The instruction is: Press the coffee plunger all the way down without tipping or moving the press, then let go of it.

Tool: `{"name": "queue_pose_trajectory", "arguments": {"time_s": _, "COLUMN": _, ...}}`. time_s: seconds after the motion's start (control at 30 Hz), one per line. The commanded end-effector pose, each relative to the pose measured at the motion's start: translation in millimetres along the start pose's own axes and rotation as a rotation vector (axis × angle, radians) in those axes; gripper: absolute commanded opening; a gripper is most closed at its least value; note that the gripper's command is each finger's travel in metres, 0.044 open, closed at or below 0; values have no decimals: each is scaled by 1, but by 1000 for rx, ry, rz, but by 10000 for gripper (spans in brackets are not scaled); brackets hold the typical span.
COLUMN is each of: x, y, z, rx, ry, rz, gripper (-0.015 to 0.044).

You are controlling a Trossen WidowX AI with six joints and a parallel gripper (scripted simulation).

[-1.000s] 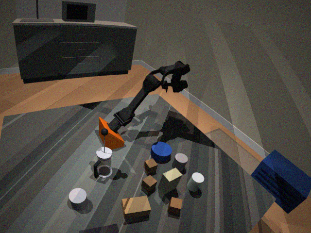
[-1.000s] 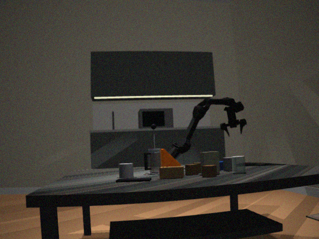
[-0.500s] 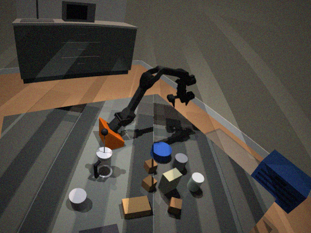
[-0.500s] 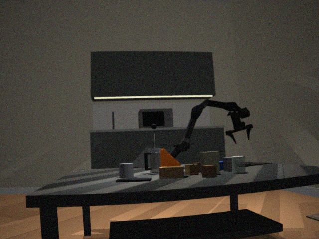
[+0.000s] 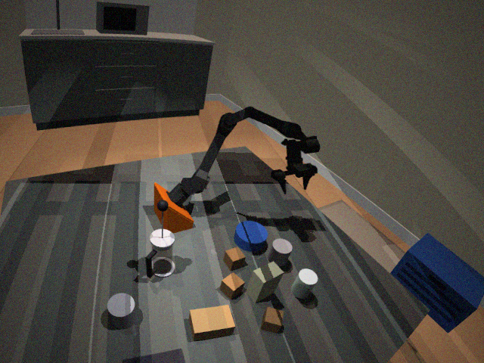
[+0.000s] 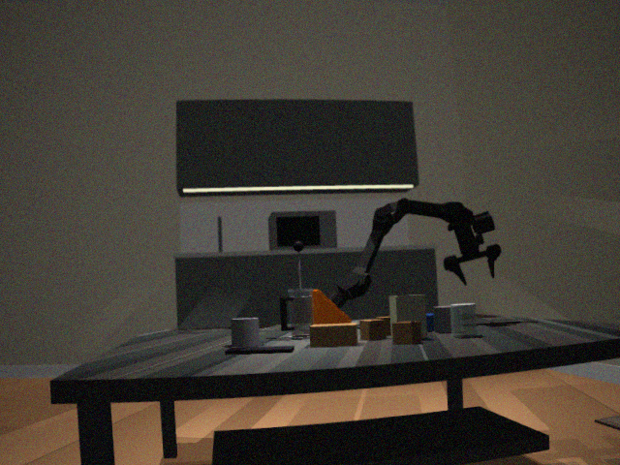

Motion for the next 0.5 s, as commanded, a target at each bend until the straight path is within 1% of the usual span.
{"name": "queue_pose_trajectory", "arguments": {"time_s": 0.0, "x": -47, "y": -16, "z": 20, "rx": 65, "ry": -77, "rz": -28, "gripper": 440}}
{"name": "queue_pose_trajectory", "arguments": {"time_s": 0.23, "x": -141, "y": -58, "z": 25, "rx": 157, "ry": -202, "rz": -43, "gripper": 440}}
{"name": "queue_pose_trajectory", "arguments": {"time_s": 0.47, "x": -224, "y": -122, "z": 4, "rx": 243, "ry": -288, "rz": -32, "gripper": 440}}
Point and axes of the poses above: the point midway between the two fingers, 35 mm back from their tips, its own z axis out along the fingers, its own y axis across the jaws, x = y × z, the point moved 1 cm from there along -z, back along the fingers, and after that the axes turned 2 degrees about z, right-handed, at the moved point
